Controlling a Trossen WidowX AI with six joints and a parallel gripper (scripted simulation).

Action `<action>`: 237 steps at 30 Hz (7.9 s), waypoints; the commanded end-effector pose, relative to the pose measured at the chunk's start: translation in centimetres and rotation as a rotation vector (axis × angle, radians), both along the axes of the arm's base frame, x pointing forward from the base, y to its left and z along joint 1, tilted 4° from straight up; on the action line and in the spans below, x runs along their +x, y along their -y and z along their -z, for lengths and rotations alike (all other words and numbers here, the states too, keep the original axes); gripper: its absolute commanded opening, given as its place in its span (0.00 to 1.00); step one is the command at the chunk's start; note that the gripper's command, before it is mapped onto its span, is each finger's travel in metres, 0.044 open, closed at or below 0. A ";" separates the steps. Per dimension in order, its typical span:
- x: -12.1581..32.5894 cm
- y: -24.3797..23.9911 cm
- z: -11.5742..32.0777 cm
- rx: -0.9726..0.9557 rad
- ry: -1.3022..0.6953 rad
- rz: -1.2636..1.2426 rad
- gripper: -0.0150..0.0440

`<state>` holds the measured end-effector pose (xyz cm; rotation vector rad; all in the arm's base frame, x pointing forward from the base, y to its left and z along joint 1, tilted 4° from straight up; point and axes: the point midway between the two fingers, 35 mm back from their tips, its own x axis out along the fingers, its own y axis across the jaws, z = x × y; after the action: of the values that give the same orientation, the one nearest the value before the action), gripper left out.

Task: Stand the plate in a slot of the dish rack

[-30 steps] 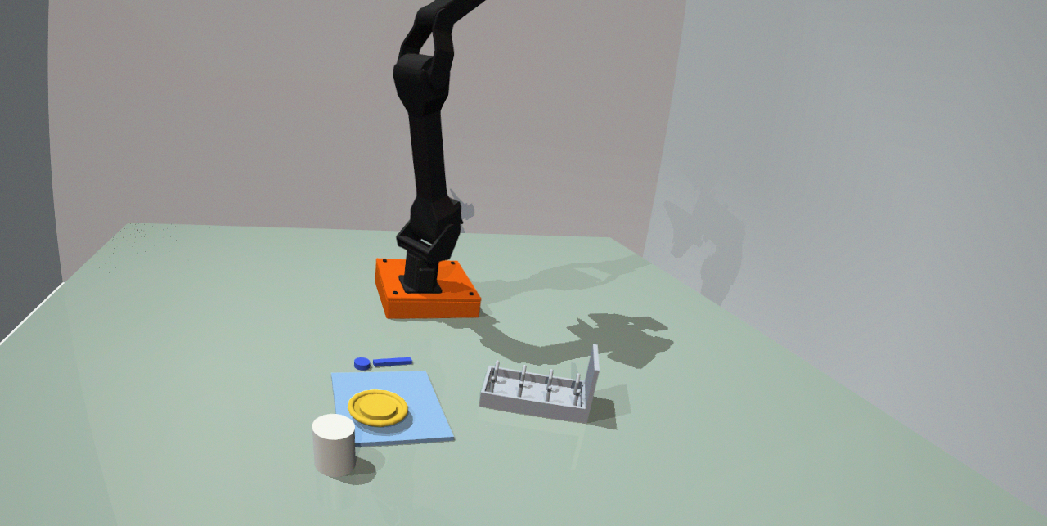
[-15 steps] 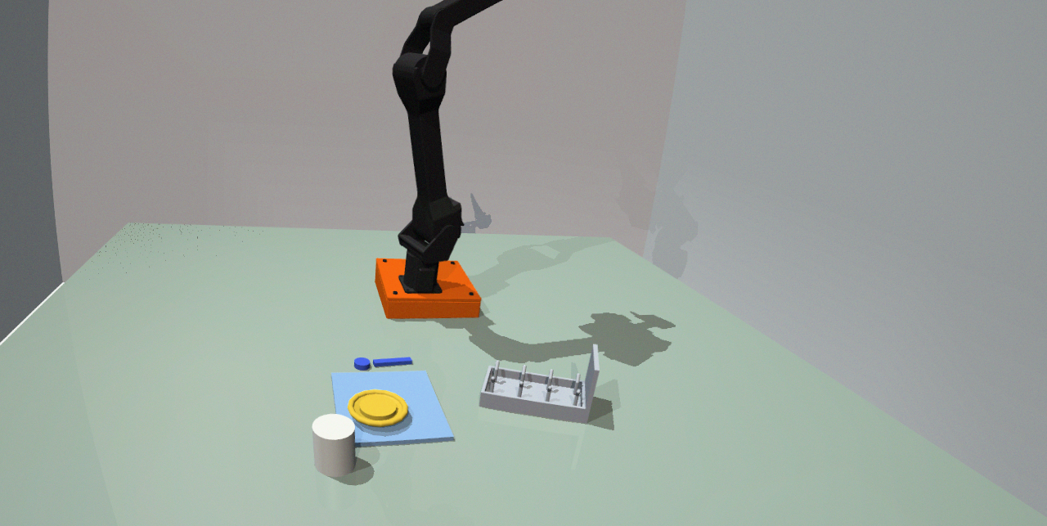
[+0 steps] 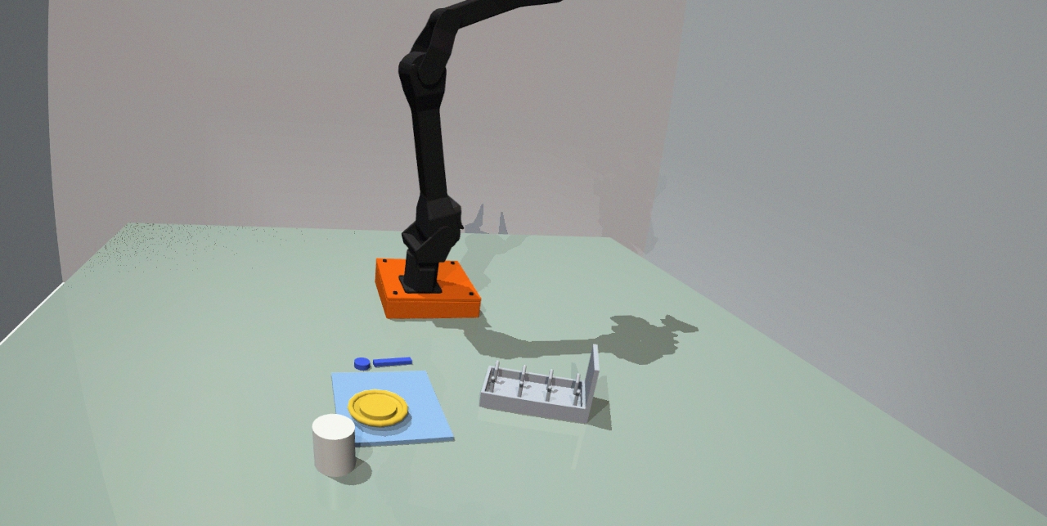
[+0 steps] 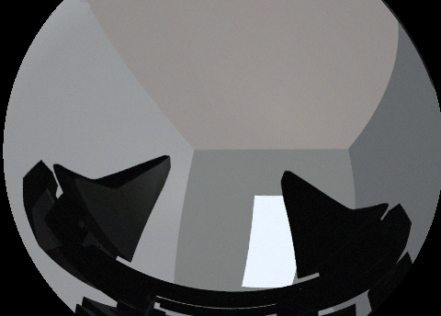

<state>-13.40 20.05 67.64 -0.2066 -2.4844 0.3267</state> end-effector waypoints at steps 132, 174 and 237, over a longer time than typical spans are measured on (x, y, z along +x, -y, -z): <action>51.4 28.7 55.5 -0.425 -3.592 0.801 0.93; 45.9 33.3 62.8 -0.047 -3.942 0.588 0.93; 46.3 33.8 52.7 -0.077 -3.934 0.587 0.25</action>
<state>33.02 -13.77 13.95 -0.0833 -4.8029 0.0256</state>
